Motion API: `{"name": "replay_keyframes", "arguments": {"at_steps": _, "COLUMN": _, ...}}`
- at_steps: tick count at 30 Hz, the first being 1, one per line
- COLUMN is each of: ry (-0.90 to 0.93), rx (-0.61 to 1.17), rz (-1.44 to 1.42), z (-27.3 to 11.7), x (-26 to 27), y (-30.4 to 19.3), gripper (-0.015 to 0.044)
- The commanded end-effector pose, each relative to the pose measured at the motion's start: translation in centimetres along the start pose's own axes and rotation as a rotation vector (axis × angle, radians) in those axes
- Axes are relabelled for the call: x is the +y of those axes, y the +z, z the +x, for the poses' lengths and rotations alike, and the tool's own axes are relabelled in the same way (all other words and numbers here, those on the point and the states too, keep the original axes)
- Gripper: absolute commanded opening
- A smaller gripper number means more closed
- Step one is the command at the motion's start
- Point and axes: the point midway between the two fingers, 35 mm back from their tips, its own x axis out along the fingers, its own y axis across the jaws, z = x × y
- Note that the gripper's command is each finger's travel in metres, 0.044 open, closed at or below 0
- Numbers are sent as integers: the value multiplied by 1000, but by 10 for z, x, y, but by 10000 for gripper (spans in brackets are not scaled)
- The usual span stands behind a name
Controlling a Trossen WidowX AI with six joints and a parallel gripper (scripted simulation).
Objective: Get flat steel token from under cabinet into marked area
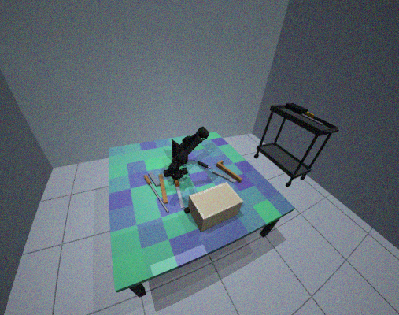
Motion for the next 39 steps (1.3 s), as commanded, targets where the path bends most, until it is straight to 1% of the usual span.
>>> {"name": "replay_keyframes", "arguments": {"at_steps": 1, "ry": 0, "rx": -4, "rz": 35, "z": -1, "x": -1, "y": 0, "gripper": 0}}
{"name": "replay_keyframes", "arguments": {"at_steps": 39, "ry": 1, "rx": -4, "rz": 333, "z": -1, "x": -1, "y": 0, "gripper": 0}}
